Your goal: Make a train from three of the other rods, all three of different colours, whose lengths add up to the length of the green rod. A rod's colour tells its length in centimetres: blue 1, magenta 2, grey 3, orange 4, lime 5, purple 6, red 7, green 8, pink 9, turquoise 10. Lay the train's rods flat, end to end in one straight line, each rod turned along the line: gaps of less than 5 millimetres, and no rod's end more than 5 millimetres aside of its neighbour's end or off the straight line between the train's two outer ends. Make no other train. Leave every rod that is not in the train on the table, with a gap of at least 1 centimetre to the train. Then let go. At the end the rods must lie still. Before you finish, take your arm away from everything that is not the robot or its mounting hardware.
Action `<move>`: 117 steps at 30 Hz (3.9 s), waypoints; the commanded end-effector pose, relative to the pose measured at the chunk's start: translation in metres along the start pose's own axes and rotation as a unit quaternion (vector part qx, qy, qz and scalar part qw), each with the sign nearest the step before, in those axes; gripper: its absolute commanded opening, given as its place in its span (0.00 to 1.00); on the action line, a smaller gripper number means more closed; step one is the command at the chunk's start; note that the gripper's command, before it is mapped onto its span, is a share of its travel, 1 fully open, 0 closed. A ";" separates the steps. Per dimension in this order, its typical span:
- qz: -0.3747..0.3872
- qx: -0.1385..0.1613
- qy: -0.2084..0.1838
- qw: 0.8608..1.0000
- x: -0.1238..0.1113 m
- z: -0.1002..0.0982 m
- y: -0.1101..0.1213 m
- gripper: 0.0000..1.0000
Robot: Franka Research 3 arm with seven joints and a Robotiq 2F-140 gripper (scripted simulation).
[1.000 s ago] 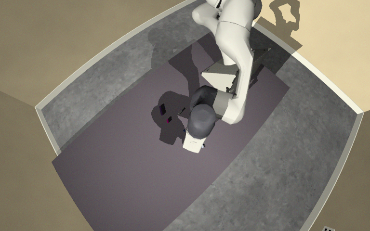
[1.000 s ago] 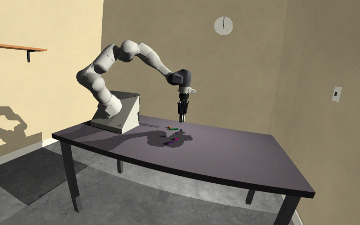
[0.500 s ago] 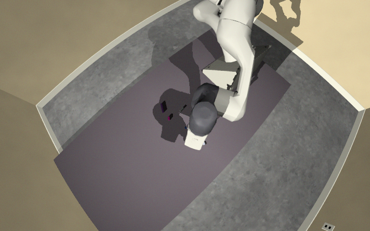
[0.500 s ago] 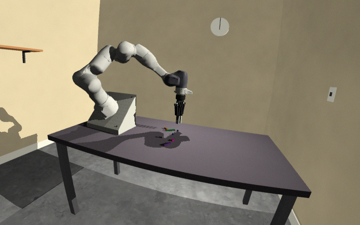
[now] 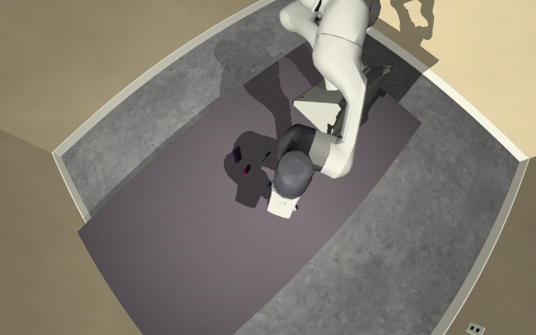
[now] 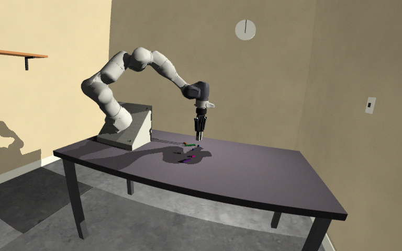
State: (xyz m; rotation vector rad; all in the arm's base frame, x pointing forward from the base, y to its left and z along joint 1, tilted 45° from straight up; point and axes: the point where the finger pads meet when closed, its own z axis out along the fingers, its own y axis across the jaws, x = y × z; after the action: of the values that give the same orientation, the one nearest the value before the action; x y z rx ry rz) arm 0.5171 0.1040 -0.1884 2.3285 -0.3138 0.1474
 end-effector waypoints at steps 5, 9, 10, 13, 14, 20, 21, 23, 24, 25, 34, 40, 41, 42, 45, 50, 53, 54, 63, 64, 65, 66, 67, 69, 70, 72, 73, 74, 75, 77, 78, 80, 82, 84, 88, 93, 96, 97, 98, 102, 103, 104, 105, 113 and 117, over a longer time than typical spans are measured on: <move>-0.002 0.002 0.001 1.000 0.000 0.013 -0.002 0.15; -0.002 0.002 0.001 1.000 0.000 0.019 -0.002 0.15; -0.002 0.002 0.001 1.000 0.000 0.020 -0.002 0.15; -0.002 0.002 0.001 1.000 0.000 0.022 -0.002 0.15; -0.002 0.002 0.001 1.000 0.000 0.022 -0.002 0.15; -0.002 0.002 0.001 1.000 0.000 0.028 -0.002 0.15; -0.002 0.002 0.001 1.000 0.000 0.029 -0.002 0.15; -0.002 0.002 0.001 1.000 0.000 0.030 -0.002 0.15; -0.002 0.002 0.001 1.000 0.000 0.030 -0.002 0.15; -0.002 0.002 0.001 1.000 0.000 0.030 -0.002 0.15; -0.002 0.002 0.001 1.000 0.000 0.031 -0.002 0.15; -0.002 0.002 0.001 1.000 0.000 0.031 -0.002 0.15; -0.002 0.002 0.001 1.000 0.000 0.031 -0.002 0.15; -0.002 0.002 0.001 1.000 0.000 0.031 -0.002 0.15; -0.002 0.002 0.001 1.000 0.000 0.031 -0.002 0.15; -0.002 0.002 0.001 1.000 0.000 0.031 -0.002 0.15; -0.002 0.002 0.001 1.000 0.000 0.031 -0.002 0.15; -0.002 0.002 0.001 1.000 0.000 0.031 -0.002 0.15; -0.002 0.002 0.001 1.000 0.000 0.031 -0.002 0.15; -0.002 0.002 0.001 1.000 0.000 0.031 -0.002 0.15; -0.002 0.002 0.001 1.000 0.000 0.031 -0.002 0.15; -0.002 0.002 0.001 1.000 0.000 0.031 -0.002 0.15; -0.002 0.002 0.001 1.000 0.000 0.031 -0.002 0.15; -0.002 0.002 0.001 1.000 0.000 0.031 -0.002 0.15; -0.002 0.002 0.001 1.000 0.000 0.031 -0.002 0.15; -0.002 0.002 0.001 1.000 0.000 0.031 -0.002 0.15; -0.002 0.002 0.001 1.000 0.000 0.031 -0.002 0.15; -0.002 0.002 0.001 1.000 0.000 0.031 -0.002 0.15; -0.002 0.002 0.001 1.000 0.000 0.031 -0.002 0.15; -0.002 0.002 0.001 1.000 0.000 0.031 -0.003 0.15; -0.002 0.002 0.001 1.000 0.000 0.031 -0.003 0.15; -0.002 0.002 0.001 1.000 0.000 0.031 -0.003 0.15; -0.002 0.002 0.001 1.000 0.000 0.031 -0.003 0.15; -0.002 0.002 0.001 1.000 0.000 0.031 -0.003 0.15; -0.002 0.002 0.001 1.000 0.000 0.031 -0.003 0.15; -0.002 0.002 0.001 1.000 0.000 0.031 -0.003 0.15; -0.002 0.002 0.001 1.000 0.000 0.031 -0.003 0.15; -0.002 0.002 0.001 1.000 0.000 0.031 -0.003 0.15; -0.002 0.002 0.001 1.000 0.000 0.031 -0.003 0.15; -0.002 0.002 0.001 1.000 0.000 0.031 -0.003 0.15; -0.002 0.002 0.001 1.000 0.000 0.031 -0.003 0.15; -0.002 0.002 0.001 1.000 0.000 0.031 -0.003 0.15; -0.002 0.002 0.001 1.000 0.000 0.031 -0.003 0.15; -0.002 0.002 0.001 1.000 0.000 0.031 -0.003 0.15; -0.002 0.002 0.001 1.000 0.000 0.031 -0.003 0.15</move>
State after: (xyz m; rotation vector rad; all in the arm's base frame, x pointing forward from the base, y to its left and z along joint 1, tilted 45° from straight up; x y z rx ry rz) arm 0.5187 0.0836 -0.2113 2.3324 -0.3107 0.1500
